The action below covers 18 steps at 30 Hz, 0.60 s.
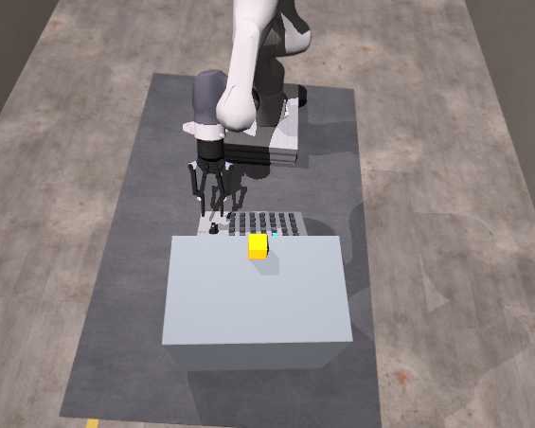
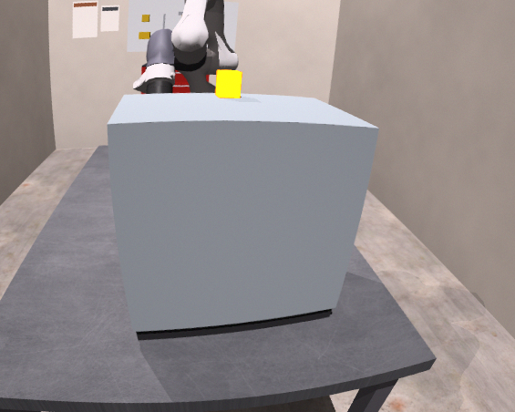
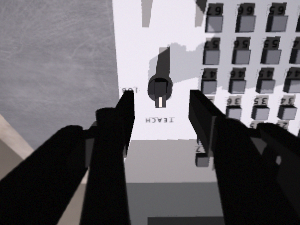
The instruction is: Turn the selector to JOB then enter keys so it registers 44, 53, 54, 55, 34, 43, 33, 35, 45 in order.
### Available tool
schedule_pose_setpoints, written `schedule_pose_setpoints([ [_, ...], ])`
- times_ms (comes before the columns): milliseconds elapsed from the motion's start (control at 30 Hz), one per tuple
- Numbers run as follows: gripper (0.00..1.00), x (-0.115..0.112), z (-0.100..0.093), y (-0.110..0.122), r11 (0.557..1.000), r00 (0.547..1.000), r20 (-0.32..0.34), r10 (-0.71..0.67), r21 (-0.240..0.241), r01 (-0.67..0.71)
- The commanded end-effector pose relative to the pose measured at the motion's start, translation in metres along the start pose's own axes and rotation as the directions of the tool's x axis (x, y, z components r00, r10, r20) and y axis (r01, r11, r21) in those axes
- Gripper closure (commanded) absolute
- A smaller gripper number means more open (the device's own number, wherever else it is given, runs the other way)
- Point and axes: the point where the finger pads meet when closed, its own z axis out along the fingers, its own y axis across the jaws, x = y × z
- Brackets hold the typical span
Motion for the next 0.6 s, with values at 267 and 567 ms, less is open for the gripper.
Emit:
schedule_pose_setpoints([
  [267,0.60,-0.0008,0.0026,0.0006,1.000,1.000,0.001,-0.005,-0.002,0.005],
  [567,0.60,-0.0009,0.0084,0.0006,1.000,1.000,0.001,-0.005,-0.002,0.005],
])
